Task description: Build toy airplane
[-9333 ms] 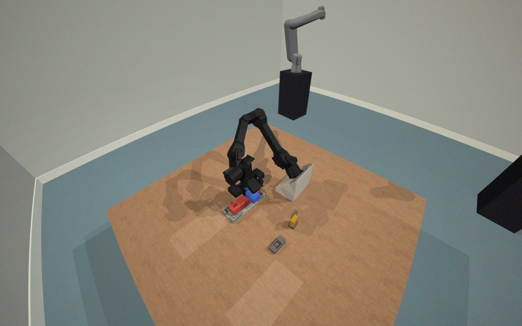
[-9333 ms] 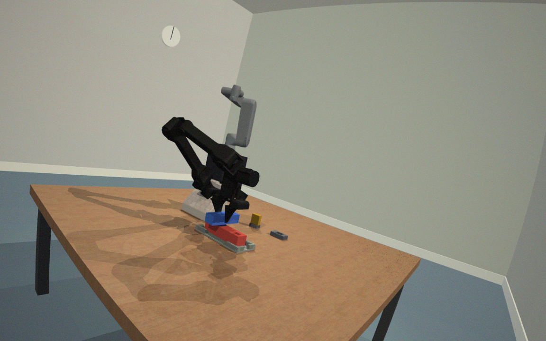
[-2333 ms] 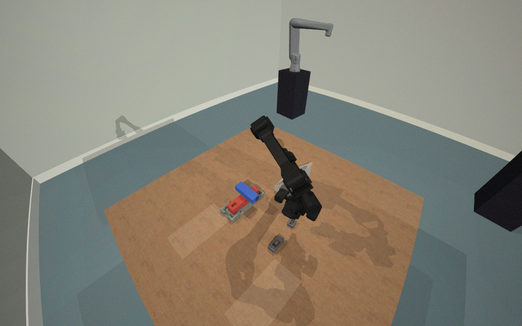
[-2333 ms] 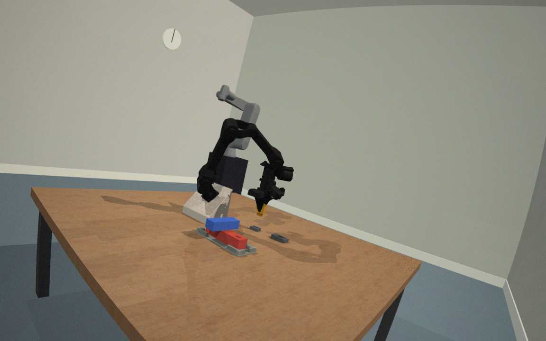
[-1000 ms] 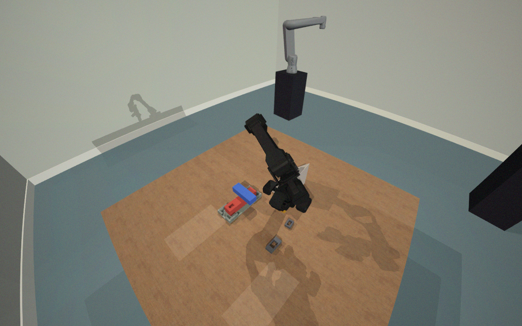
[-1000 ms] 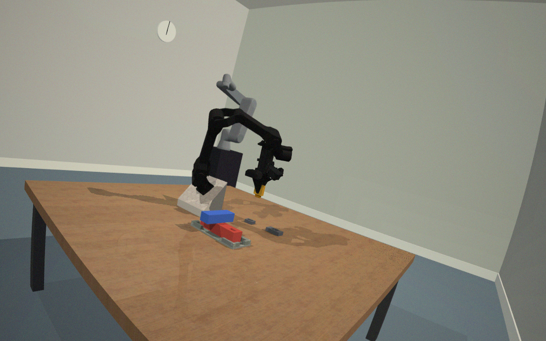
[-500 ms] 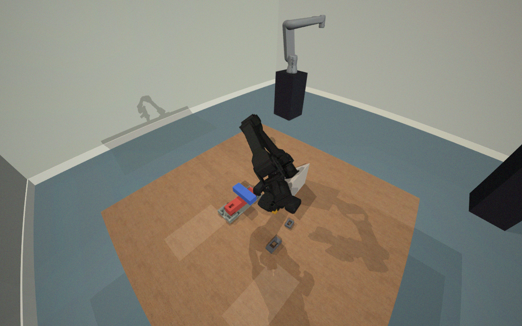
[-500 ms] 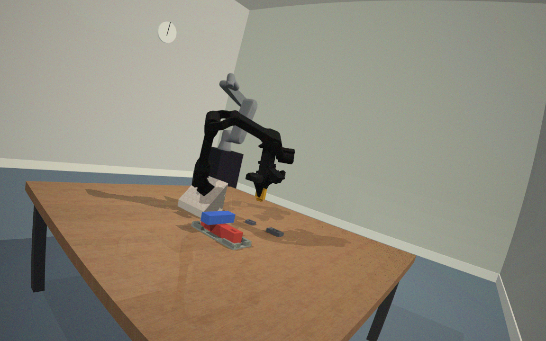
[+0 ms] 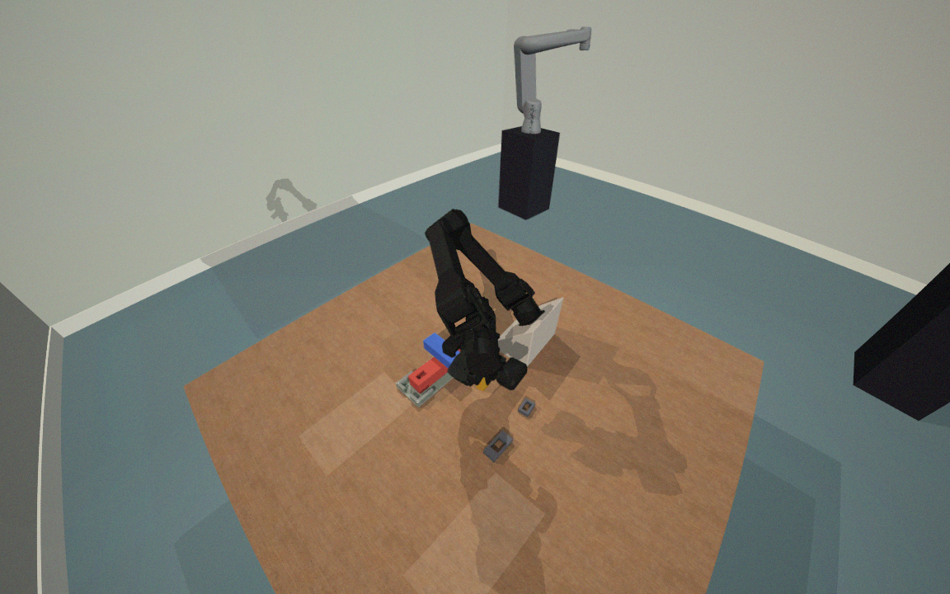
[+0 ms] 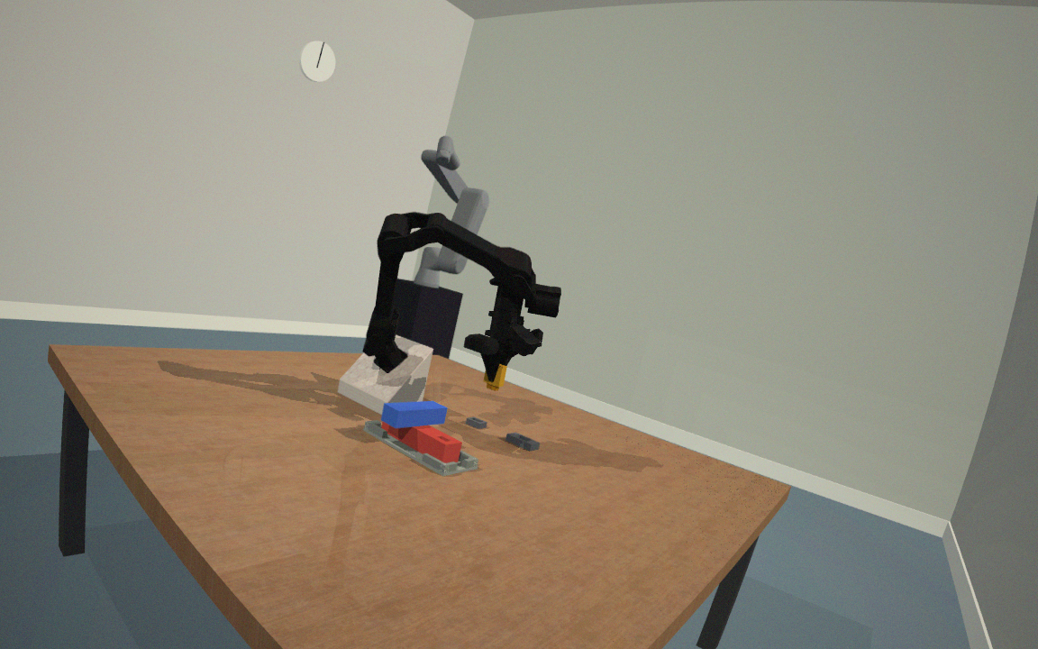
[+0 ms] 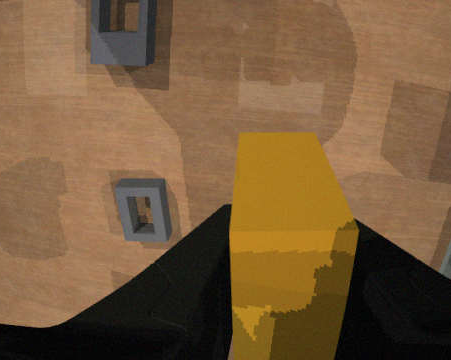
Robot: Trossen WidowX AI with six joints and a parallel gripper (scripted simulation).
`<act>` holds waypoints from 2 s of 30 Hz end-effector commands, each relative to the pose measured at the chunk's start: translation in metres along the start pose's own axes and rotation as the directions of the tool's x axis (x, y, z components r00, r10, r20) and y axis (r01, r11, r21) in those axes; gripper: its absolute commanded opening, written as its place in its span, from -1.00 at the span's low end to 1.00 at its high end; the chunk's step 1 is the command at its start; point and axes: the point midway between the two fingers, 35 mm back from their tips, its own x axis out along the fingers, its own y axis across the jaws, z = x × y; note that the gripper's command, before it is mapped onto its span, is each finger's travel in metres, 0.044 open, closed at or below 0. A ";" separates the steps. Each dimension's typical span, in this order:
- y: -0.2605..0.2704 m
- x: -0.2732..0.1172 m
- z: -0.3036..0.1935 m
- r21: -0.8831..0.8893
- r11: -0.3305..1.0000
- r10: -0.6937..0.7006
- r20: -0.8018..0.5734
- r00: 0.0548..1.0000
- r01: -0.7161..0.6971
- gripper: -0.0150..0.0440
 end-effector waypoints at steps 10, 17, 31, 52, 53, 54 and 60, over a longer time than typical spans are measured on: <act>-0.036 0.001 0.018 0.029 1.000 0.007 0.022 1.000 -0.008 -0.49; -0.054 0.004 0.022 0.059 0.998 0.013 0.022 1.000 -0.014 -0.49; -0.093 0.011 0.031 0.082 0.997 -0.006 0.024 1.000 0.004 -0.49; -0.158 0.021 0.035 0.111 0.992 -0.056 0.014 0.998 0.054 -0.49; -0.161 0.021 0.034 0.112 0.992 -0.059 0.013 0.998 0.057 -0.49; -0.164 0.022 0.034 0.113 0.992 -0.062 0.012 0.998 0.060 -0.49; -0.182 0.024 0.032 0.121 0.990 -0.079 0.006 0.997 0.077 -0.49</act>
